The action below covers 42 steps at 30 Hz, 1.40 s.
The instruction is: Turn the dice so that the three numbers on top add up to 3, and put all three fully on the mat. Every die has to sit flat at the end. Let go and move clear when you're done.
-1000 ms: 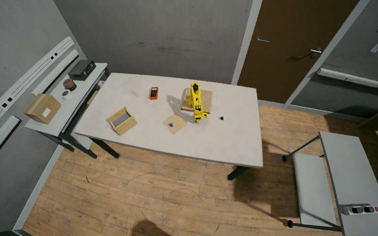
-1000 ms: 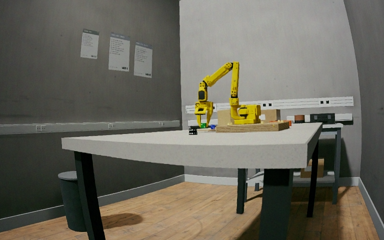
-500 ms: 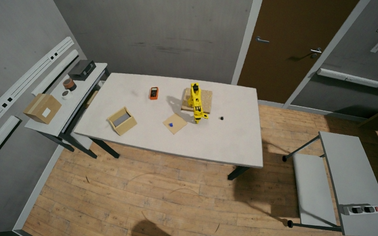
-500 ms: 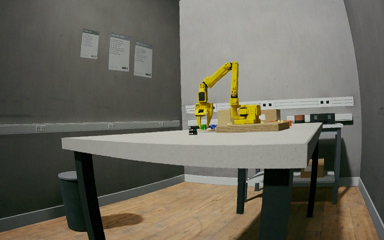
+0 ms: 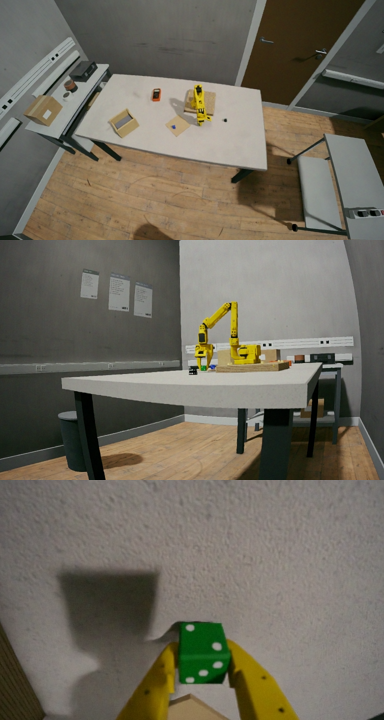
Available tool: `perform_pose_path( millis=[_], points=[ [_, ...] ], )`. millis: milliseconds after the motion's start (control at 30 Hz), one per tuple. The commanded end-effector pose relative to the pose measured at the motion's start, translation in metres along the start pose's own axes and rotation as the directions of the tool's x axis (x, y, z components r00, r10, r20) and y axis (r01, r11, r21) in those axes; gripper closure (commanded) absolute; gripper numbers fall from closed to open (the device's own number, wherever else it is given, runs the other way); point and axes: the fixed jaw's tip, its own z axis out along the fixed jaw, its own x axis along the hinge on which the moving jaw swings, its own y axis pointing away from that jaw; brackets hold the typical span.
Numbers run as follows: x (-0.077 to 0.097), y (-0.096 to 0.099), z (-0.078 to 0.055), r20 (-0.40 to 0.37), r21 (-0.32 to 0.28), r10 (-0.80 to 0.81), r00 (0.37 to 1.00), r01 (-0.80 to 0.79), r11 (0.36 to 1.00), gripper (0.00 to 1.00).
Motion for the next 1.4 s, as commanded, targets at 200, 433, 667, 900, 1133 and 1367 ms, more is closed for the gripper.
perform_pose_path(
  millis=[200, 433, 667, 900, 1133, 1367],
  points=[
    [0.0003, 0.0032, 0.0053, 0.001, -0.013, 0.014, 1.0, -0.014, 1.0, 1.0],
    [0.0003, 0.0032, 0.0062, 0.001, -0.013, 0.014, 1.0, -0.014, 1.0, 1.0],
    [0.0003, 0.0032, 0.0073, 0.001, -0.013, 0.014, 1.0, -0.014, 1.0, 1.0],
    [0.0003, 0.0032, 0.0073, 0.001, -0.013, 0.014, 1.0, -0.014, 1.0, 0.99],
    [0.0003, 0.0032, 0.0073, 0.001, -0.013, 0.014, 1.0, -0.014, 1.0, 0.91],
    [0.0003, 0.0032, 0.0073, 0.001, -0.013, 0.014, 1.0, -0.014, 1.0, 0.89]
  ],
)
